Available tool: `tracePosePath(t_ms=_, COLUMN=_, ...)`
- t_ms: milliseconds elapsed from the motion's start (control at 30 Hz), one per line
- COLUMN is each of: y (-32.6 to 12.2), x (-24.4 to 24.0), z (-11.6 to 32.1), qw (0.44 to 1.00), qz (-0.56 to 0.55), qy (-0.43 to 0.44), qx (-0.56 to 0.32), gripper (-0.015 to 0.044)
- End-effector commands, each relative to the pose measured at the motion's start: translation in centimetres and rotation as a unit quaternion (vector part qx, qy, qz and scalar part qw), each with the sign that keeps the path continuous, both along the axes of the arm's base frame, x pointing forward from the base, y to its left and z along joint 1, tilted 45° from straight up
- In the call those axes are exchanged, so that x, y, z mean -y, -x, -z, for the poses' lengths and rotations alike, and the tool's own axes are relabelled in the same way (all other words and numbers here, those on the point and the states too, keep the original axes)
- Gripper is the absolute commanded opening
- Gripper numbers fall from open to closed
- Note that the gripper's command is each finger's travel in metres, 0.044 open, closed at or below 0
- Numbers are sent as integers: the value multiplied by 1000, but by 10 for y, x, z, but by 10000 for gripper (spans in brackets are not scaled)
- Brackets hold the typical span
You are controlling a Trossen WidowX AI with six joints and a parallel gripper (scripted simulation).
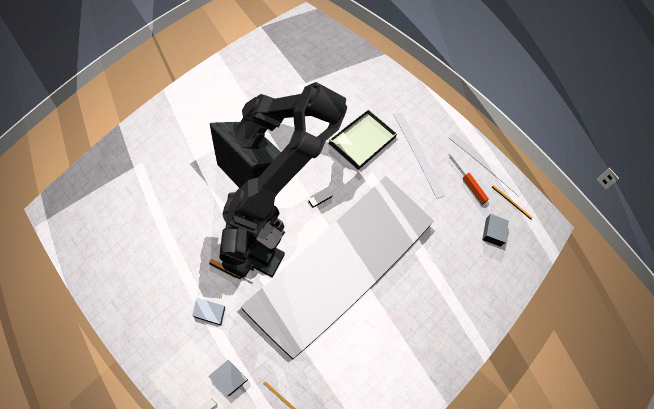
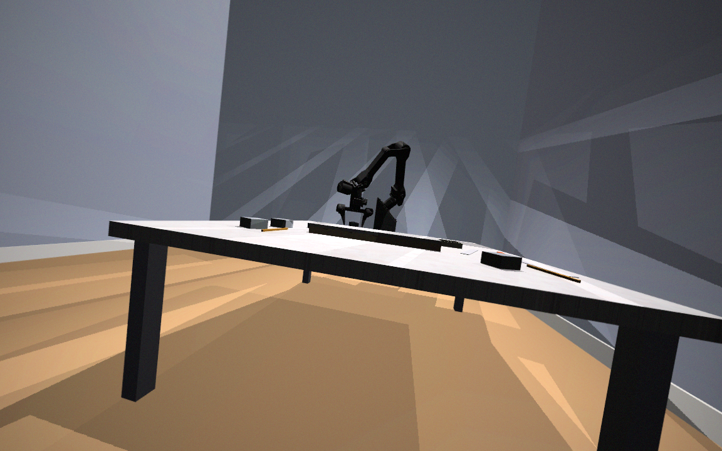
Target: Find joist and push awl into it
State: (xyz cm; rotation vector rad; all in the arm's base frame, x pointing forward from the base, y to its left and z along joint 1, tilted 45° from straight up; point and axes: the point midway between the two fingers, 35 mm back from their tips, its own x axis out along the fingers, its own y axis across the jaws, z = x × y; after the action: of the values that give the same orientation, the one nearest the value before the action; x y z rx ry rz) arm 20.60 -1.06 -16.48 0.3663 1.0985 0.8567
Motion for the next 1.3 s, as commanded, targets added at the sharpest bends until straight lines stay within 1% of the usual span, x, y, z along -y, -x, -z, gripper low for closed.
tracePosePath(t_ms=0, y=4, x=-8, z=5, qw=1000, qz=2, qy=-6, qx=-6, gripper=440)
tracePosePath(t_ms=133, y=4, x=-11, z=8, qw=1000, qz=2, qy=-6, qx=-6, gripper=440)
tracePosePath(t_ms=267, y=4, x=-11, z=8, qw=1000, qz=2, qy=-6, qx=-6, gripper=335)
tracePosePath(t_ms=1167, y=4, x=-11, z=8, qw=1000, qz=2, qy=-6, qx=-6, gripper=155)
tracePosePath(t_ms=1267, y=3, x=-7, z=5, qw=1000, qz=2, qy=-5, qx=-6, gripper=76)
